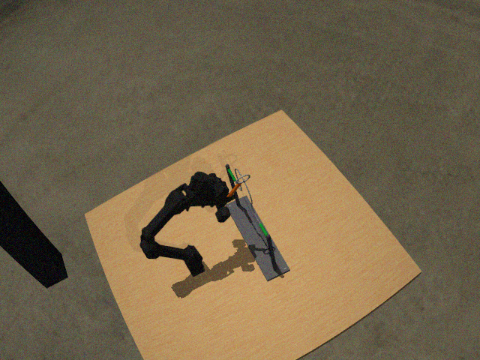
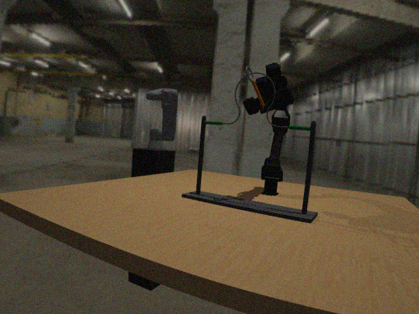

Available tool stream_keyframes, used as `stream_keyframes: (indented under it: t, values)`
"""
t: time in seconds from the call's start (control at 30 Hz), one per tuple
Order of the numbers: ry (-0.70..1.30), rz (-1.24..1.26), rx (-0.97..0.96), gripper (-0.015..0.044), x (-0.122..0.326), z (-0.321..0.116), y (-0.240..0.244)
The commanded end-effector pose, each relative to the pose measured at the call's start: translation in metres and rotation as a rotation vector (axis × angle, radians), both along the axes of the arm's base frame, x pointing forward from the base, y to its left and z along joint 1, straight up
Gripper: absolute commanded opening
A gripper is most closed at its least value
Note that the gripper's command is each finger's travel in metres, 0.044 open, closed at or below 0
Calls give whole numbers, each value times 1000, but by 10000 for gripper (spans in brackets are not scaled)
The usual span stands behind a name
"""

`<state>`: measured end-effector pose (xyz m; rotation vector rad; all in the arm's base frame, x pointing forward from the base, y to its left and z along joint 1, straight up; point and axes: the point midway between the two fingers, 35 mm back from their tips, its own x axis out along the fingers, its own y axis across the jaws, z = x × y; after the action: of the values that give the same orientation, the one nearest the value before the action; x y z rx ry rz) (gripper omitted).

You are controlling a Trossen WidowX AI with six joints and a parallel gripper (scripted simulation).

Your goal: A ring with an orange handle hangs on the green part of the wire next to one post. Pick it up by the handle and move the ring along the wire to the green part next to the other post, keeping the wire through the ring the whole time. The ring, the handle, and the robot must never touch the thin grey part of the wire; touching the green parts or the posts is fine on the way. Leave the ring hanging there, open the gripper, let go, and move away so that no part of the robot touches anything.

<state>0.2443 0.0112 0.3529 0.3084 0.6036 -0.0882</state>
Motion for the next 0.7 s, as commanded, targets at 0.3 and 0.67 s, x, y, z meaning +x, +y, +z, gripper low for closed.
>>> stream_keyframes:
  t: [0.3, 0.67]
  values:
    - [12, -6, -188, -150, 0, -2, -8]
    - [20, -8, -339, -150, -1, -3, -14]
